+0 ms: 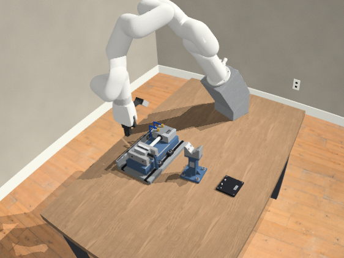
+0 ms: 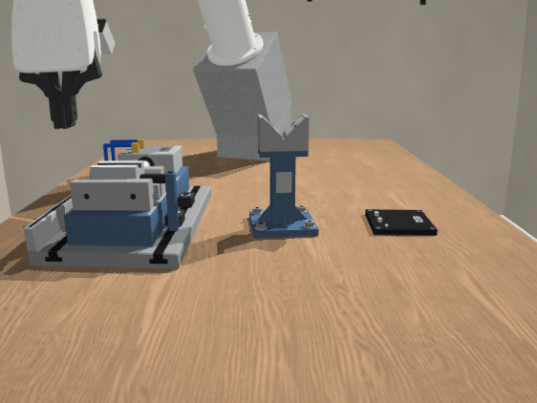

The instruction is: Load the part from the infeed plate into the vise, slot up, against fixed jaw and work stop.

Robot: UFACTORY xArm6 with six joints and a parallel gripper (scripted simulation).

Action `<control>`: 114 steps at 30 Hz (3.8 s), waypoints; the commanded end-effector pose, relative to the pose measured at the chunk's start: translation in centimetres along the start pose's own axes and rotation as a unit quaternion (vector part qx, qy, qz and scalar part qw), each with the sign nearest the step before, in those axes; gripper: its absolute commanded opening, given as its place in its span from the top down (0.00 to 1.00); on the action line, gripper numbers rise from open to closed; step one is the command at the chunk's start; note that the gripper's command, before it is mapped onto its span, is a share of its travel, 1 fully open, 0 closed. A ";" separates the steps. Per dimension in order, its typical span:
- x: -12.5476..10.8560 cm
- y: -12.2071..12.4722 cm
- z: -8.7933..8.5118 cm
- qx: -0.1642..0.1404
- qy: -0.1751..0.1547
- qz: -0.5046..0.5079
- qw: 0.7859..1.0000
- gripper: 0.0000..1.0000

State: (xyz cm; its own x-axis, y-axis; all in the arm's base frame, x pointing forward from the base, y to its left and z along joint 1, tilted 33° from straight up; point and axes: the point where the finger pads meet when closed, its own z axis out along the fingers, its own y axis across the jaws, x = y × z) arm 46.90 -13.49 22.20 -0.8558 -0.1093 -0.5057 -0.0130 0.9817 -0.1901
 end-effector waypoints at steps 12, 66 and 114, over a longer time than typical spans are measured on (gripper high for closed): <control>-0.1 0.0 -0.6 0.000 -0.001 0.000 1.000 1.00; 2.9 5.5 -0.5 0.001 0.002 -0.593 0.805 1.00; 3.6 6.8 -0.5 0.002 0.000 -0.707 0.707 1.00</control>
State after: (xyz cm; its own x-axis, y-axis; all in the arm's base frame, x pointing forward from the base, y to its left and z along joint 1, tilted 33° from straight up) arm 43.45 -7.16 19.42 0.0123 -0.9815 0.1913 -0.8556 -0.1094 -0.5060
